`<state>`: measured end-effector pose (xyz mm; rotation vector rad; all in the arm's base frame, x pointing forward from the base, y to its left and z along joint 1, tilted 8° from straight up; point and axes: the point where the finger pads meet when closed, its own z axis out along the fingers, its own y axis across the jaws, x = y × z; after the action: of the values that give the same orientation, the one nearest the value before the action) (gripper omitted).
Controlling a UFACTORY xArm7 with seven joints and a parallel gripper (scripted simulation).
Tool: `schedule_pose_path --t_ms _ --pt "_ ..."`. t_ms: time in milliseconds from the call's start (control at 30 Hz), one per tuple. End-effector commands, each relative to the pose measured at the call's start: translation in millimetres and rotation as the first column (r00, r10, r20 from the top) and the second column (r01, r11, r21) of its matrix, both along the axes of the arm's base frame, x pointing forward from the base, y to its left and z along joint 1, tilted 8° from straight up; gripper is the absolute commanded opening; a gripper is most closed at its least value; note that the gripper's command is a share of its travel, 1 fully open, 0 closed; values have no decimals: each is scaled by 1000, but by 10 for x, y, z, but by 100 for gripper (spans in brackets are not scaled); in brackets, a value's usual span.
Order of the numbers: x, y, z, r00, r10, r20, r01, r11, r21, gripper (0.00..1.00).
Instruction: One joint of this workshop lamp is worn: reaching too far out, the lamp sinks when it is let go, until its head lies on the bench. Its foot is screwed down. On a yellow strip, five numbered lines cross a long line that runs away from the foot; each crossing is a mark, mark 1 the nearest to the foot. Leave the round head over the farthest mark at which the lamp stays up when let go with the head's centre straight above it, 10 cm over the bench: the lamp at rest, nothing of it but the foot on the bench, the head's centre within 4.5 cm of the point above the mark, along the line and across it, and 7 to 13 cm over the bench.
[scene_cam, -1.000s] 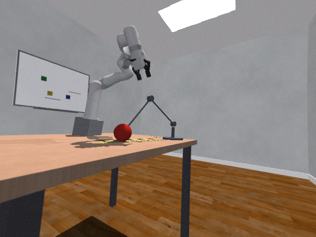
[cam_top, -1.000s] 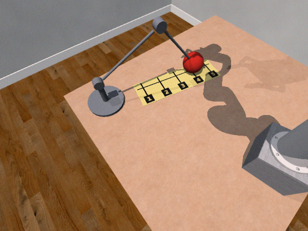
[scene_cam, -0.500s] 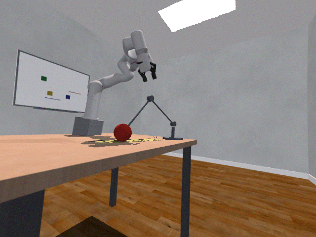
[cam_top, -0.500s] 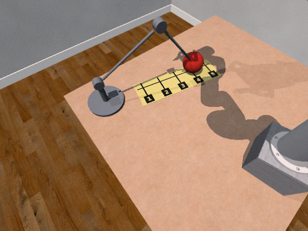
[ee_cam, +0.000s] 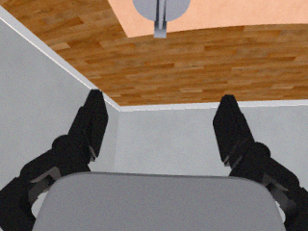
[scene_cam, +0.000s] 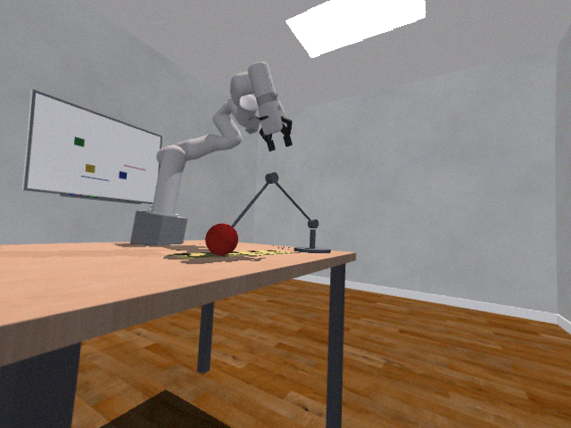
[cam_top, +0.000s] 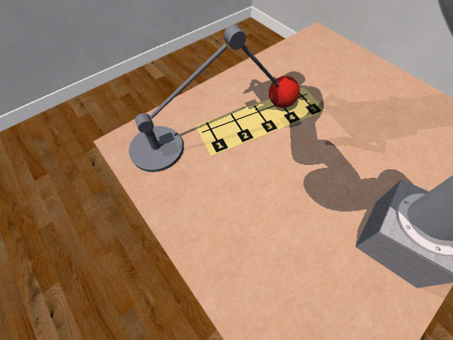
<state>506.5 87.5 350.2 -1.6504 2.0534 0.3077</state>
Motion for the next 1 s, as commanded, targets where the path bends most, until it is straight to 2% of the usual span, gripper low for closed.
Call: schedule_pose_path --t_ms 0,100,600,667,967 --pt "33 122 29 1000 -1 4 1 1000 -1 100" --pt "41 159 32 1000 -1 4 1 1000 -1 100" --pt "31 134 28 998 -35 -53 22 974 -223 100" --pt "31 134 28 998 -35 -53 22 974 -223 100" --pt "32 137 28 995 -60 -80 29 938 -346 100"
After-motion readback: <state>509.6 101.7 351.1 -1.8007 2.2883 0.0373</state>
